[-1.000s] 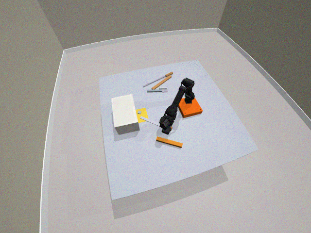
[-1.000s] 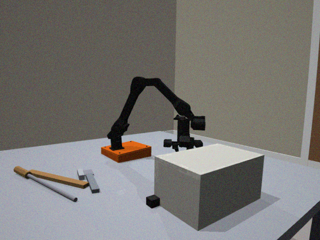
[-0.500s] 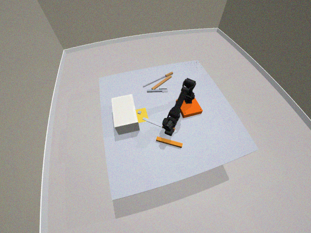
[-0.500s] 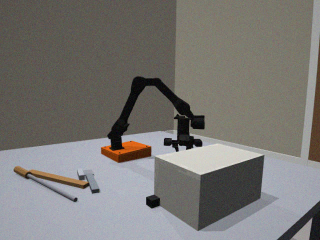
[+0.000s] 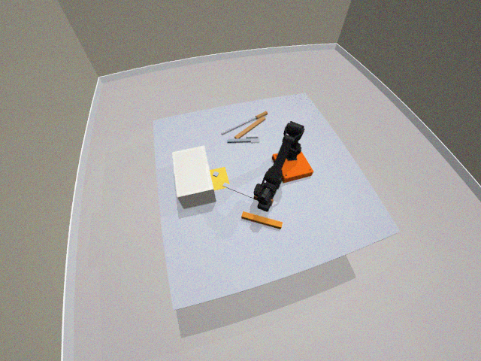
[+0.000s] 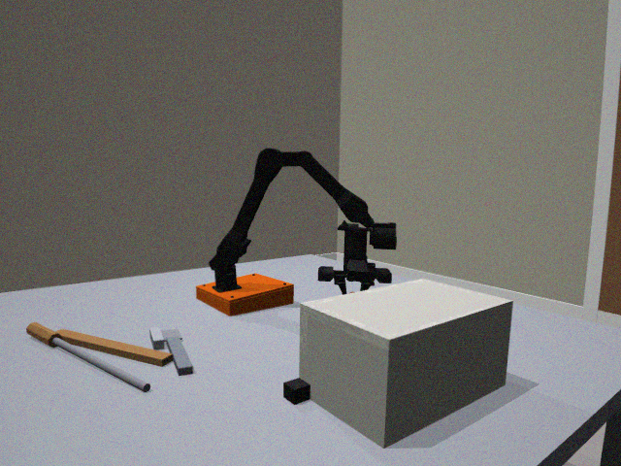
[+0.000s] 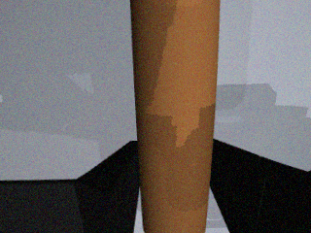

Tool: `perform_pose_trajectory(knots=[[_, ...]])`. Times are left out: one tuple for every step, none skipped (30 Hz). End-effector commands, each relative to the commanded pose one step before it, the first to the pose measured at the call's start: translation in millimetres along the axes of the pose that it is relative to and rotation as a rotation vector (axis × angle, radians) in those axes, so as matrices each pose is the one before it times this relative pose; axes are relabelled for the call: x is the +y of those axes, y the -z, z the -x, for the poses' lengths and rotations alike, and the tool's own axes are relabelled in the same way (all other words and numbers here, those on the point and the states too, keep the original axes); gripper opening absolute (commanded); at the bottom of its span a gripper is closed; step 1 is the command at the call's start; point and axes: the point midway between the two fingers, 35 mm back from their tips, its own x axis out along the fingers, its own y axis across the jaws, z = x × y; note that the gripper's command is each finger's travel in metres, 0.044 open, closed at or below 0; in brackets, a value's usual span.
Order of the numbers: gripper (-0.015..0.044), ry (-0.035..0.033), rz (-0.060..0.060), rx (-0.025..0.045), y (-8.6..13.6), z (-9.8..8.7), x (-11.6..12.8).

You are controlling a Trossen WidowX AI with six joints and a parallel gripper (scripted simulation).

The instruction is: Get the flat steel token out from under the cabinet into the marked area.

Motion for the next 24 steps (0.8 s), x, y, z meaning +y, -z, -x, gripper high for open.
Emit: perform_pose_trajectory(knots=[[0.0184, 0.00005, 0.0013, -0.00205, -0.68, 0.01, 0.04], [0.021, 0.0, 0.0, 0.0, 0.0, 0.0, 0.0], [0.0236, 0.0, 0.0, 0.0, 0.0, 0.0, 0.0], [0.0263, 0.0, 0.0, 0.0, 0.0, 0.0, 0.0], [0.0289, 0.0, 0.0, 0.0, 0.0, 0.0, 0.0], [0.0315, 0.0, 0.0, 0.0, 0.0, 0.0, 0.0], [0.0341, -0.00012, 0.0, -0.00008, -0.01, 1.7, 0.3], [0.0367, -0.00024, -0.0001, -0.00017, -0.01, 3.49, 0.57], [0.0394, -0.00036, -0.0001, -0.00026, -0.02, 5.49, 0.81], [0.042, -0.00043, -0.0001, -0.00032, -0.01, 6.79, 0.85], [0.044, -0.0005, -0.0002, -0.00038, 0.01, 8.25, 0.81], [0.044, -0.00056, -0.0002, -0.00045, 0.03, 9.86, 0.66], [0.044, -0.00059, -0.0002, -0.0005, 0.06, 11.2, 0.34], [0.044, -0.00057, -0.0002, -0.00052, 0.09, 11.82, -0.1], [0.044, -0.00053, -0.0002, -0.00052, 0.13, 12.0, -0.58], [0.044, -0.00049, -0.0002, -0.00052, 0.15, 12.05, -1.06], [0.044, -0.00036, -0.0002, -0.00041, 0.15, 9.75, -1.21], [0.044, -0.0002, -0.0001, -0.00025, 0.1, 5.9, -0.89], [0.044, -0.00006, 0.0, -0.00008, 0.03, 1.97, -0.32], [0.044, 0.0, 0.0, 0.0, 0.0, 0.0, 0.0], [0.044, -0.00241, 0.0038, 0.00575, 0.43, -18.44, 2.31], [0.044, 0.0, 0.0, 0.0, 0.0, 0.0, 0.0], [0.044, 0.0, 0.0, 0.0, 0.0, 0.0, 0.0], [0.044, 0.0, 0.0, 0.0, 0.0, 0.0, 0.0]])
